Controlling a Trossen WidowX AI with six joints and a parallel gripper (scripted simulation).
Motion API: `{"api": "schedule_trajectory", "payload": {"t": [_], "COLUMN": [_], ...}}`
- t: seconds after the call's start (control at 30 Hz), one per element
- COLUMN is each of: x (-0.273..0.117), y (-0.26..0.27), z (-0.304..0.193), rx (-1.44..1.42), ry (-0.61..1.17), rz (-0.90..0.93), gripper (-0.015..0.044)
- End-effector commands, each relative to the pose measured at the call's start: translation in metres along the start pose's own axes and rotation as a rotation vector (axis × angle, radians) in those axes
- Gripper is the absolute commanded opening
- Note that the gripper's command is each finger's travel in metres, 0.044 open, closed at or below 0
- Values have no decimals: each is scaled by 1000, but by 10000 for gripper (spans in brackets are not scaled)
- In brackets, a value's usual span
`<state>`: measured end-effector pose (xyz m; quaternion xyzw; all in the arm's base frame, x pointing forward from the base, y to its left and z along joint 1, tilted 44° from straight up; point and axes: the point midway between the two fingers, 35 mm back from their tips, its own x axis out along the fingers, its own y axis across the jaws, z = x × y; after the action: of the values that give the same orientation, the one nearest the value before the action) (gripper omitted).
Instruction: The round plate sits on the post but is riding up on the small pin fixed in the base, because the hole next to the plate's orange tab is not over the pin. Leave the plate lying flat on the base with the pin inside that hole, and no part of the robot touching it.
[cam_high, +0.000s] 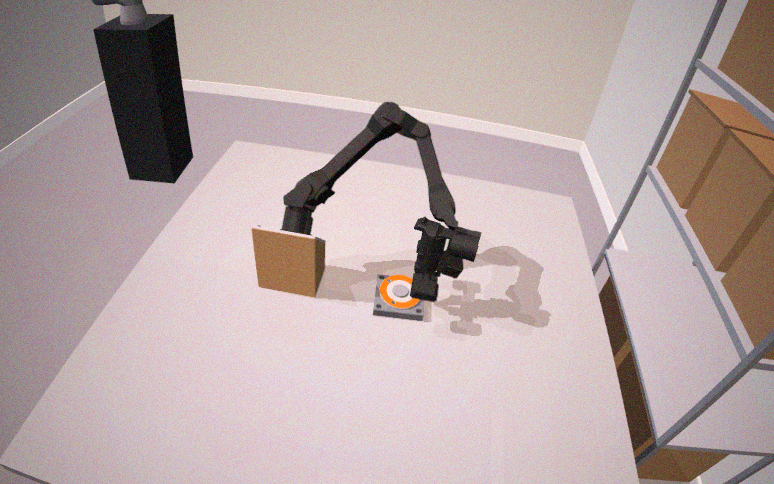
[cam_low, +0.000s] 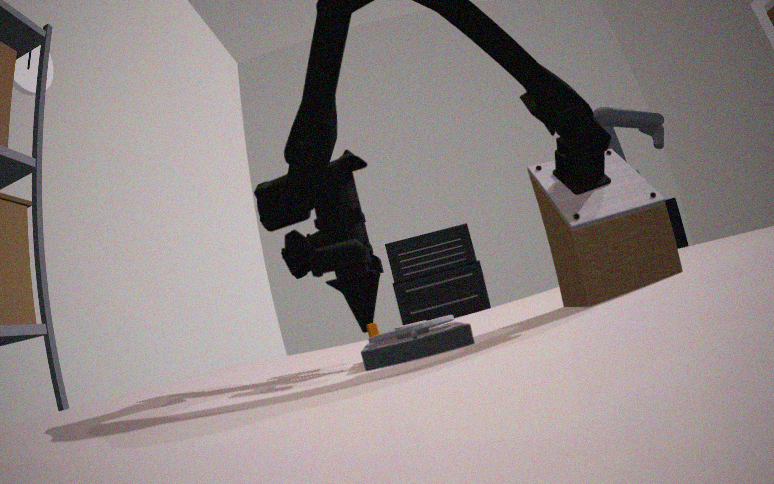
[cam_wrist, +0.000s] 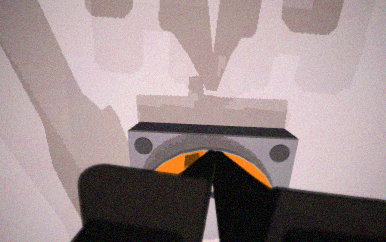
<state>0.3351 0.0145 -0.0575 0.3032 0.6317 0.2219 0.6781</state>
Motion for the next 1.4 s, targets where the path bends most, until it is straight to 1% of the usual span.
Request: {"api": "schedule_trajectory", "payload": {"t": [0.0,1.37], "x": [-1,-5], "y": [8,47], "z": [-3,-33], "rx": [3,4], "ry": [0,1], "rz": [6,8], "gripper": [0,0]}}
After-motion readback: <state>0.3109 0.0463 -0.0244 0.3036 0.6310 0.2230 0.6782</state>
